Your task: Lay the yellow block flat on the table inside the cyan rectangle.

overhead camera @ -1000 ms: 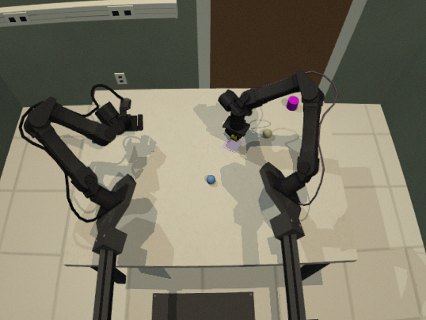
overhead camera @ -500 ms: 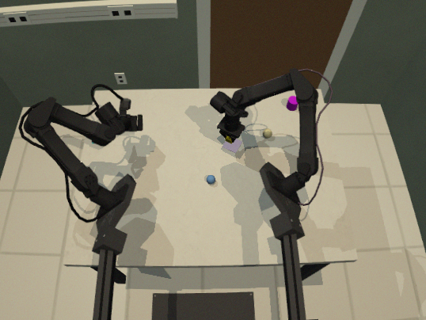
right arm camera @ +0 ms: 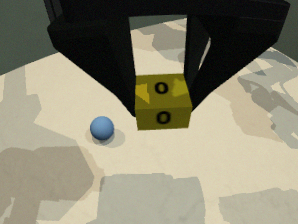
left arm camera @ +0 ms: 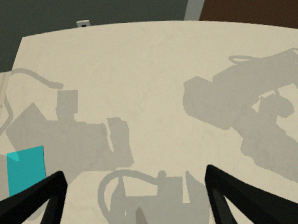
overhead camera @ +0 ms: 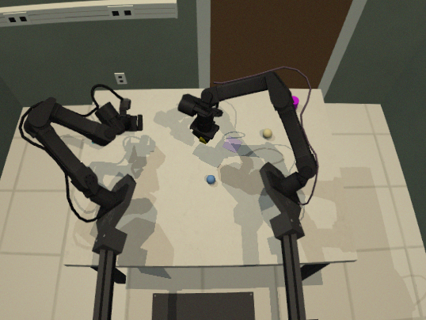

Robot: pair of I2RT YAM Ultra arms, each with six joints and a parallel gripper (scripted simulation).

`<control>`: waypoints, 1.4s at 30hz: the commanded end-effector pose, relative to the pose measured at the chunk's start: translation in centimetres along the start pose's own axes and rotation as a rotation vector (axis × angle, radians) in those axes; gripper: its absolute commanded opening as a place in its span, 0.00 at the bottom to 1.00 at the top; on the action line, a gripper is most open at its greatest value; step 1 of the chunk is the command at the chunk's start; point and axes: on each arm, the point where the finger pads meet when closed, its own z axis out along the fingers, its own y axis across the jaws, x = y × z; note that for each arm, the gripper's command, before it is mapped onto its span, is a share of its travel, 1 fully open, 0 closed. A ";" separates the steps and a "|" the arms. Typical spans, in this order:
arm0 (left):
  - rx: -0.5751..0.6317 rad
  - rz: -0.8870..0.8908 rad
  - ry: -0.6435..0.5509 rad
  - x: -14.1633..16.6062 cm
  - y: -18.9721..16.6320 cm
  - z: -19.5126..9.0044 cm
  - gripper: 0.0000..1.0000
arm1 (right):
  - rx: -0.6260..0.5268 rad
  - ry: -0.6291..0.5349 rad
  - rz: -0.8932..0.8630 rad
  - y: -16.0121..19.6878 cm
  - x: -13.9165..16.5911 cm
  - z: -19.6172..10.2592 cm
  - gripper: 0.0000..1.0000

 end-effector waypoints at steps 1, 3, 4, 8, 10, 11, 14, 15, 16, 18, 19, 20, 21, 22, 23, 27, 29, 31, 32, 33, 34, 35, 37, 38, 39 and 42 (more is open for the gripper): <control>0.006 -0.002 -0.022 -0.8 0.0 0.0 1.00 | 0.045 0.000 -0.011 0.2 1.6 -1.9 0.27; 0.006 -0.002 -0.022 -0.8 0.0 0.0 1.00 | 0.043 0.000 -0.013 0.5 1.9 -2.1 0.27; 0.006 -0.002 -0.022 -0.8 0.0 0.0 1.00 | 0.043 0.000 -0.013 0.5 1.9 -2.1 0.27; 0.006 -0.002 -0.022 -0.8 0.0 0.0 1.00 | 0.034 0.000 -0.011 1.2 2.3 -2.4 0.27; 0.006 -0.002 -0.022 -0.8 0.0 0.0 1.00 | 0.016 -0.008 -0.009 1.8 2.2 -2.5 0.27; 0.006 -0.002 -0.022 -0.8 0.0 0.0 1.00 | 0.011 -0.007 -0.008 1.9 2.3 -2.5 0.27; 0.006 -0.002 -0.022 -0.8 0.0 0.0 1.00 | -0.056 0.016 -0.003 3.2 2.3 -3.0 0.27; 0.006 -0.002 -0.022 -0.8 0.0 0.0 1.00 | -0.074 0.025 -0.008 3.4 2.3 -2.6 0.27; 0.006 -0.002 -0.022 -0.8 0.0 0.0 1.00 | -0.103 0.030 -0.011 3.8 2.4 -2.7 0.27; 0.006 -0.002 -0.022 -0.8 0.0 0.0 1.00 | -0.175 0.046 -0.024 4.7 2.4 -2.9 0.27; 0.006 -0.002 -0.022 -0.8 0.0 0.0 1.00 | -0.219 0.055 -0.034 5.1 2.4 -3.1 0.27; 0.006 -0.002 -0.022 -0.8 0.0 0.0 1.00 | -0.219 0.055 -0.034 5.1 2.4 -3.1 0.27; 0.006 -0.002 -0.022 -0.8 0.0 0.0 1.00 | -0.219 0.055 -0.034 5.1 2.4 -3.1 0.27; 0.006 -0.002 -0.022 -0.8 0.0 0.0 1.00 | -0.266 0.065 -0.048 5.4 2.4 -3.3 0.27; 0.006 -0.002 -0.022 -0.8 0.0 0.0 1.00 | -0.308 0.073 -0.061 5.5 2.3 -3.4 0.27; 0.006 -0.002 -0.022 -0.8 0.0 0.0 1.00 | -0.431 0.104 -0.095 5.3 1.5 -3.9 0.27; 0.006 -0.002 -0.022 -0.8 0.0 0.0 1.00 | -0.470 0.118 -0.121 4.7 1.6 -3.8 0.27; 0.006 -0.002 -0.022 -0.8 0.0 0.0 1.00 | -0.510 0.132 -0.143 4.3 1.7 -3.6 0.27; 0.006 -0.002 -0.022 -0.8 0.0 0.0 1.00 | -0.531 0.139 -0.152 4.1 1.7 -3.6 0.27; 0.006 -0.002 -0.022 -0.8 0.0 0.0 1.00 | -0.552 0.144 -0.161 4.0 1.7 -3.6 0.27; 0.006 -0.002 -0.022 -0.8 0.0 0.0 1.00 | -0.580 0.151 -0.172 3.8 1.7 -3.6 0.27; 0.006 -0.002 -0.022 -0.8 0.0 0.0 1.00 | -0.608 0.161 -0.185 3.6 1.7 -3.6 0.27; 0.006 -0.002 -0.022 -0.8 0.0 0.0 1.00 | -0.633 0.168 -0.195 3.5 1.7 -3.6 0.27; 0.006 -0.002 -0.022 -0.8 0.0 0.0 1.00 | -0.633 0.168 -0.195 3.5 1.7 -3.6 0.27; 0.006 -0.002 -0.022 -0.8 0.0 0.0 1.00 | -0.666 0.174 -0.205 3.6 1.7 -3.8 0.27; 0.006 -0.002 -0.022 -0.8 0.0 0.0 1.00 | -0.747 0.193 -0.236 3.5 1.6 -3.9 0.27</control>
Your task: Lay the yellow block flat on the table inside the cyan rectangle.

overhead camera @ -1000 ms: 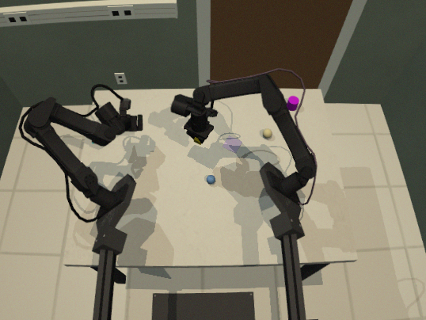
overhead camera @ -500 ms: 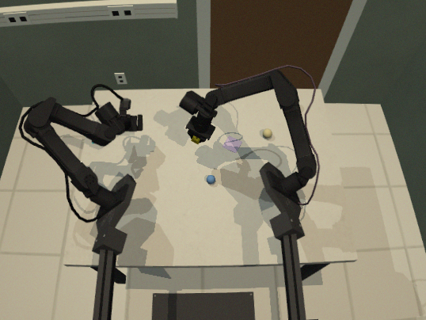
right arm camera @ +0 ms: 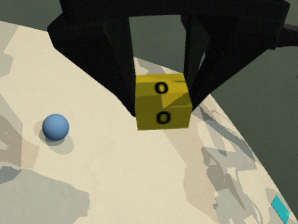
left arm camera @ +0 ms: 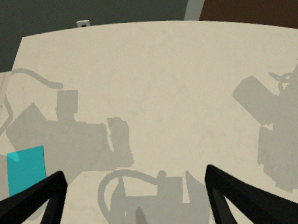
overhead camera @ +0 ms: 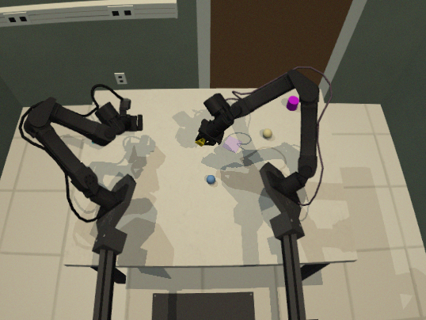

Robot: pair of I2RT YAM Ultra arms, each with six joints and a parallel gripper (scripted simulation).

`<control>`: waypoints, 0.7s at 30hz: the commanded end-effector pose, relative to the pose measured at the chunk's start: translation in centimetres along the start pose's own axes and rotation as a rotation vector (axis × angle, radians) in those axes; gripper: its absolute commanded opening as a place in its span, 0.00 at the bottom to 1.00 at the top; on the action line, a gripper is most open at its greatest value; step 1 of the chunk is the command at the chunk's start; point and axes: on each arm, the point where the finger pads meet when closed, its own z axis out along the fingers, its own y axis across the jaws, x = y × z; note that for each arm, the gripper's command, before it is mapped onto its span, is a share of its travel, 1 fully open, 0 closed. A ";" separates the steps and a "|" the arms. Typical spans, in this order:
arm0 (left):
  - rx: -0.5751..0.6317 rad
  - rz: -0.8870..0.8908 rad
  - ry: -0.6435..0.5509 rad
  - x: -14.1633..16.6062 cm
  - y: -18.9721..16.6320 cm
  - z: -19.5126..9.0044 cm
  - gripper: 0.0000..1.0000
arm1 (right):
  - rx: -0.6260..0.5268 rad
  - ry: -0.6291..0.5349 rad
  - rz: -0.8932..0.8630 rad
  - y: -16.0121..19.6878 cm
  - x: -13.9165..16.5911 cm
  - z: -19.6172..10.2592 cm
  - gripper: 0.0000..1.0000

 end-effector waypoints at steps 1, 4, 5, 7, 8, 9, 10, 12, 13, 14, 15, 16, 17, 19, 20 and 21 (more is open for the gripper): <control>0.006 -0.002 -0.022 -0.8 0.0 0.0 1.00 | -0.264 -0.006 -0.058 3.7 -1.1 -1.1 0.27; 0.006 -0.002 -0.022 -0.8 0.0 0.0 1.00 | -0.337 0.016 -0.089 3.5 -1.0 -1.3 0.27; 0.006 -0.002 -0.022 -0.8 0.0 0.0 1.00 | -0.362 0.022 -0.100 3.4 -1.0 -1.3 0.27; 0.006 -0.002 -0.022 -0.8 0.0 0.0 1.00 | -0.412 0.038 -0.122 3.3 -0.8 -1.4 0.27; 0.006 -0.002 -0.022 -0.8 0.0 0.0 1.00 | -0.436 0.046 -0.132 3.2 -0.8 -1.5 0.27; 0.006 -0.002 -0.022 -0.8 0.0 0.0 1.00 | -0.461 0.052 -0.142 3.1 -0.8 -1.5 0.27; 0.006 -0.002 -0.022 -0.8 0.0 0.0 1.00 | -0.485 0.061 -0.153 3.0 -0.7 -1.5 0.27; 0.006 -0.002 -0.022 -0.8 0.0 0.0 1.00 | -0.505 0.075 -0.165 2.8 -0.4 -1.3 0.27; 0.006 -0.002 -0.022 -0.8 0.0 0.0 1.00 | -0.505 0.075 -0.165 2.8 -0.4 -1.3 0.27; 0.006 -0.002 -0.022 -0.8 0.0 0.0 1.00 | -0.541 0.084 -0.182 2.9 -0.3 -1.4 0.27; 0.006 -0.002 -0.022 -0.8 0.0 0.0 1.00 | -0.572 0.098 -0.199 2.8 0.0 -1.3 0.27; 0.006 -0.002 -0.022 -0.8 0.0 0.0 1.00 | -0.601 0.109 -0.212 2.7 0.1 -1.3 0.27; 0.006 -0.002 -0.022 -0.8 0.0 0.0 1.00 | -0.629 0.121 -0.223 2.5 0.2 -1.3 0.27; 0.006 -0.002 -0.022 -0.8 0.0 0.0 1.00 | -0.688 0.138 -0.245 2.4 0.3 -1.4 0.27; 0.006 -0.002 -0.022 -0.8 0.0 0.0 1.00 | -0.713 0.153 -0.256 2.2 0.4 -1.4 0.27; 0.006 -0.002 -0.022 -0.8 0.0 0.0 1.00 | -0.743 0.158 -0.265 2.3 0.3 -1.4 0.27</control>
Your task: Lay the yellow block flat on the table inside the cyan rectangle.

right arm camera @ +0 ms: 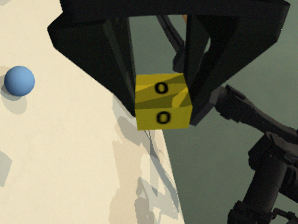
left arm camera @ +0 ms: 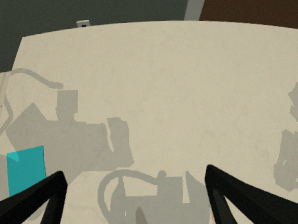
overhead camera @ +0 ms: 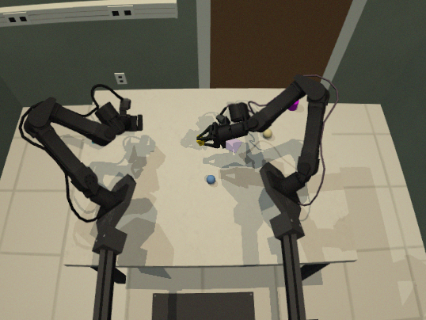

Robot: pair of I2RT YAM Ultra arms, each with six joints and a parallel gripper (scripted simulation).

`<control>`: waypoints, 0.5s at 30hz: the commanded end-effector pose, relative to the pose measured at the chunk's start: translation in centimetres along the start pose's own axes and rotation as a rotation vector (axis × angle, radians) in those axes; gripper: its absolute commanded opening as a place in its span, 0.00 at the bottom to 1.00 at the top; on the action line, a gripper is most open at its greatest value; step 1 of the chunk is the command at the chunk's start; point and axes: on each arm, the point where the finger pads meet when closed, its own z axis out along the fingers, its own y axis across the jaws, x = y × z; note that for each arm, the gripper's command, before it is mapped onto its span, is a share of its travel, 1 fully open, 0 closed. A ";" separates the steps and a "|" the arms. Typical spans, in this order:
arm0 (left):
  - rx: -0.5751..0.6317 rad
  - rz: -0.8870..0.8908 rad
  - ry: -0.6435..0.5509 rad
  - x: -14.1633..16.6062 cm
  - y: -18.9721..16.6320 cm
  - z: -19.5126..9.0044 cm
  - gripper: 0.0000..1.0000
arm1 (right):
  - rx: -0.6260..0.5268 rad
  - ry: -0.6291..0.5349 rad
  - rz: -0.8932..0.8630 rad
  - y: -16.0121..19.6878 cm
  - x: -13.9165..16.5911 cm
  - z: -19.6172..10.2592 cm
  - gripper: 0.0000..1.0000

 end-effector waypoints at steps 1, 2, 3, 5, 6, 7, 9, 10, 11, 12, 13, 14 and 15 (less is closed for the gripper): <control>0.006 -0.002 -0.022 -0.8 0.0 0.0 1.00 | -0.236 0.030 -0.122 2.6 -0.1 0.1 0.27; 0.006 -0.002 -0.022 -0.8 0.0 0.0 1.00 | -0.261 0.043 -0.129 2.6 -0.2 0.1 0.27; 0.006 -0.002 -0.022 -0.8 0.0 0.0 1.00 | -0.286 0.055 -0.136 2.5 -0.1 0.0 0.27; 0.006 -0.002 -0.022 -0.8 0.0 0.0 1.00 | -0.339 0.074 -0.152 2.3 0.1 0.0 0.27; 0.006 -0.002 -0.022 -0.8 0.0 0.0 1.00 | -0.360 0.092 -0.154 2.1 0.4 -0.1 0.27; 0.006 -0.002 -0.022 -0.8 0.0 0.0 1.00 | -0.379 0.105 -0.156 2.0 0.5 -0.1 0.27; 0.006 -0.002 -0.022 -0.8 0.0 0.0 1.00 | -0.379 0.105 -0.156 2.0 0.5 -0.1 0.27; 0.006 -0.002 -0.022 -0.8 0.0 0.0 1.00 | -0.407 0.113 -0.160 1.8 0.4 -0.1 0.27; 0.006 -0.002 -0.022 -0.8 0.0 0.0 1.00 | -0.426 0.116 -0.162 1.7 0.3 0.0 0.27; 0.006 -0.002 -0.022 -0.8 0.0 0.0 1.00 | -0.438 0.119 -0.162 1.6 0.3 0.0 0.27; 0.006 -0.002 -0.022 -0.8 0.0 0.0 1.00 | -0.447 0.122 -0.162 1.4 0.2 0.0 0.27; 0.006 -0.002 -0.022 -0.8 0.0 0.0 1.00 | -0.454 0.124 -0.161 1.3 0.2 0.1 0.27; 0.006 -0.002 -0.022 -0.8 0.0 0.0 1.00 | -0.459 0.124 -0.160 1.2 0.1 0.1 0.27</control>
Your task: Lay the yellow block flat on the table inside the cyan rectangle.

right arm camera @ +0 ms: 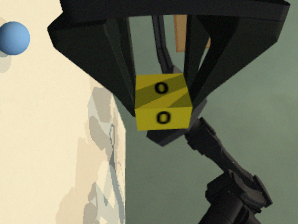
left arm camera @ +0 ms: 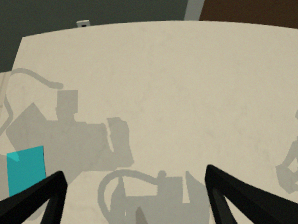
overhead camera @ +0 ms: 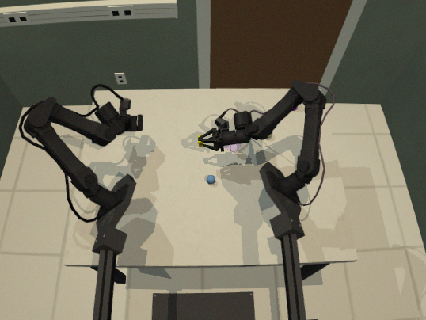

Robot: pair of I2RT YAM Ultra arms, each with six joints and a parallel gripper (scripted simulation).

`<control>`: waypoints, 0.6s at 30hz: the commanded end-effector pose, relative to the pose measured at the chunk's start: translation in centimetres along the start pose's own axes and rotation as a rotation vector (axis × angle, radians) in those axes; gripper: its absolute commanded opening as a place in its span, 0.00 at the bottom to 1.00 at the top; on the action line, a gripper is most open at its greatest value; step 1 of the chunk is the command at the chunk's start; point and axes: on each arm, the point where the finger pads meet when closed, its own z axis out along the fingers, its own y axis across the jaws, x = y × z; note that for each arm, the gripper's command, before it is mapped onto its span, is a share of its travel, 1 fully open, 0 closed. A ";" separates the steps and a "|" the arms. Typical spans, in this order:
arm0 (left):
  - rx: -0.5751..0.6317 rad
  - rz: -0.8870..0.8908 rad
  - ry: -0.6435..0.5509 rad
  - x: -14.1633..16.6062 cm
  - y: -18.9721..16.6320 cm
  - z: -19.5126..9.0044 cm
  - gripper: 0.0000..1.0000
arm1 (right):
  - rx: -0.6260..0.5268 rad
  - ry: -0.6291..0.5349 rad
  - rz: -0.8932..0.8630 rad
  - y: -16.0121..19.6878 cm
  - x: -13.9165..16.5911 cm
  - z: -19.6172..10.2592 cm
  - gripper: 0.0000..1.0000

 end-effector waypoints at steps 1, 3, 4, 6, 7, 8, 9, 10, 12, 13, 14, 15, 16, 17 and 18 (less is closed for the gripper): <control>0.006 -0.002 -0.022 -0.8 0.0 0.0 1.00 | -0.117 0.040 -0.070 1.5 -0.2 0.5 0.27; 0.006 -0.002 -0.022 -0.8 0.0 0.0 1.00 | -0.109 0.037 -0.071 1.3 -0.4 0.6 0.27; 0.006 -0.002 -0.022 -0.8 0.0 0.0 1.00 | -0.107 0.025 -0.069 1.3 -0.7 0.6 0.27; 0.006 -0.002 -0.022 -0.8 0.0 0.0 1.00 | -0.105 0.023 -0.068 1.3 -0.8 0.6 0.27; 0.006 -0.002 -0.022 -0.8 0.0 0.0 1.00 | -0.105 0.023 -0.068 1.3 -0.8 0.6 0.27; 0.006 -0.002 -0.022 -0.8 0.0 0.0 1.00 | -0.105 0.023 -0.068 1.3 -0.8 0.6 0.27; 0.006 -0.002 -0.022 -0.8 0.0 0.0 1.00 | -0.105 0.023 -0.068 1.3 -0.8 0.6 0.27; 0.006 -0.002 -0.022 -0.8 0.0 0.0 1.00 | -0.105 0.023 -0.068 1.3 -0.8 0.6 0.27; 0.006 -0.002 -0.022 -0.8 0.0 0.0 1.00 | -0.105 0.023 -0.068 1.3 -0.8 0.6 0.27; 0.006 -0.002 -0.022 -0.8 0.0 0.0 1.00 | -0.105 0.023 -0.068 1.3 -0.8 0.6 0.27; 0.006 -0.002 -0.022 -0.8 0.0 0.0 1.00 | -0.105 0.023 -0.068 1.3 -0.8 0.6 0.27; 0.006 -0.002 -0.022 -0.8 0.0 0.0 1.00 | -0.105 0.023 -0.068 1.3 -0.8 0.6 0.27; 0.006 -0.002 -0.022 -0.8 0.0 0.0 1.00 | -0.105 0.023 -0.068 1.3 -0.8 0.6 0.27; 0.006 -0.002 -0.022 -0.8 0.0 0.0 1.00 | -0.105 0.023 -0.068 1.3 -0.8 0.6 0.27; 0.006 -0.002 -0.022 -0.8 0.0 0.0 1.00 | -0.104 0.036 -0.066 1.5 0.0 0.7 0.27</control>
